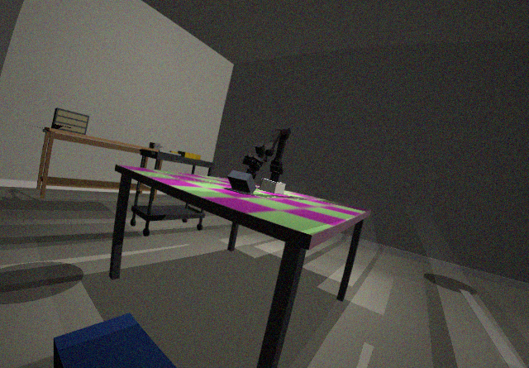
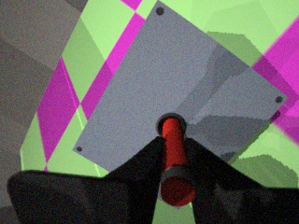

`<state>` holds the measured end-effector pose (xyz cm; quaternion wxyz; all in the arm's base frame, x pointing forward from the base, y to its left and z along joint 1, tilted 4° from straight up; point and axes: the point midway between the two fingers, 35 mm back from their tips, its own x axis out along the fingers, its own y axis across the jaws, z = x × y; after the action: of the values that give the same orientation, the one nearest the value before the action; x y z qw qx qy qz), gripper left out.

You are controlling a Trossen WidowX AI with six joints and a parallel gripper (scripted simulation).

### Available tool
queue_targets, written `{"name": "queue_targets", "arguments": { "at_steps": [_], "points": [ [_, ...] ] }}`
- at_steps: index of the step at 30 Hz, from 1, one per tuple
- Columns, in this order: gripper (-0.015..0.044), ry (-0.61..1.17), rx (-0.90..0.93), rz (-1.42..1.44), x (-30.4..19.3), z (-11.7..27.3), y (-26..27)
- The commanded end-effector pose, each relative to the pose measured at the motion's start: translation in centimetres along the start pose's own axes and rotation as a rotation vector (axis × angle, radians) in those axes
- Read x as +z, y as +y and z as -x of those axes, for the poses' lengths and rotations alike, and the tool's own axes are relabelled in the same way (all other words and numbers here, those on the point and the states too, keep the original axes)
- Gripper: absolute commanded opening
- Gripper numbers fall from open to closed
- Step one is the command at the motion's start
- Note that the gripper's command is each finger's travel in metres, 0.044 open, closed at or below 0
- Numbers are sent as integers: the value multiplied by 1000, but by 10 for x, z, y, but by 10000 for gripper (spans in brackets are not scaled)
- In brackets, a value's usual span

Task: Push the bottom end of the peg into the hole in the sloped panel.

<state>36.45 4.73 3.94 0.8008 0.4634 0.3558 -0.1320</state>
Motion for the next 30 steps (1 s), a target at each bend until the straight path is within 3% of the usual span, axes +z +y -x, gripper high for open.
{"name": "queue_targets", "arguments": {
  "at_steps": [1,29,30],
  "points": [
    [0,-1,2,0,1,-3,1],
    [0,1,-2,0,0,-9,0],
    [26,1,-2,0,0,-9,0]
  ]
}}
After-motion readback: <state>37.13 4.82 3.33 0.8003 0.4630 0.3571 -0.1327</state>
